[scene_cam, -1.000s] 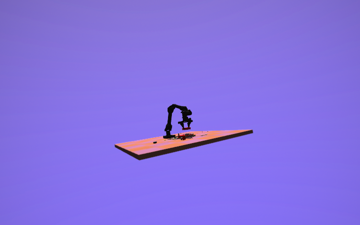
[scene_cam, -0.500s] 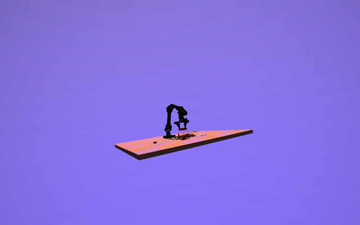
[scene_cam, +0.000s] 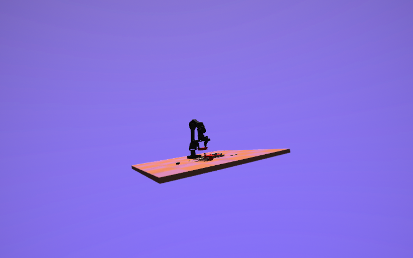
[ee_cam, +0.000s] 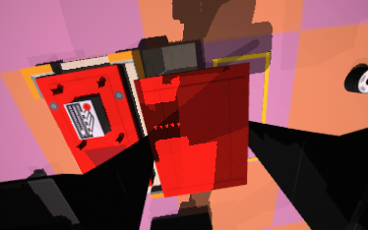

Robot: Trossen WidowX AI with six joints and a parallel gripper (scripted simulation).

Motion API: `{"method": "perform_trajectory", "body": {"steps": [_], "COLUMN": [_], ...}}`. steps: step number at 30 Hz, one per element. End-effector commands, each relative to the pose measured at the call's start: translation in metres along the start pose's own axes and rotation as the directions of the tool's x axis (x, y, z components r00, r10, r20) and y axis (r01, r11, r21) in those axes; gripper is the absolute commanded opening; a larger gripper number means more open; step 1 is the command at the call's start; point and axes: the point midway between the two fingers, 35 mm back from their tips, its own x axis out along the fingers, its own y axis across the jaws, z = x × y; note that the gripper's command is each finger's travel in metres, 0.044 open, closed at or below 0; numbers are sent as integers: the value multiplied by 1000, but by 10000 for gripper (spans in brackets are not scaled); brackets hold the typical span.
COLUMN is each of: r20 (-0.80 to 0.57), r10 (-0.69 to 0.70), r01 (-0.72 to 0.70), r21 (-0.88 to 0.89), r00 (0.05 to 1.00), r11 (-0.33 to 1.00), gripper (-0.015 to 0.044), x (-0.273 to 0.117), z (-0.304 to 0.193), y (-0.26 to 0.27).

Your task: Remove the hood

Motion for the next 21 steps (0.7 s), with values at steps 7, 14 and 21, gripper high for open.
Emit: {"method": "perform_trajectory", "body": {"steps": [7,14,21], "r20": [-2,-3,-3], "r10": [-4,-4,-4], "r01": [4,4,4], "r21": [-13,-18,-19], "r00": [1000,1000,1000], "r11": [1000,1000,1000], "gripper": [0,0,0], "x": [-2,-2,-2], "z": [-19,-35,-38], "y": [-53,-83,-88]}}
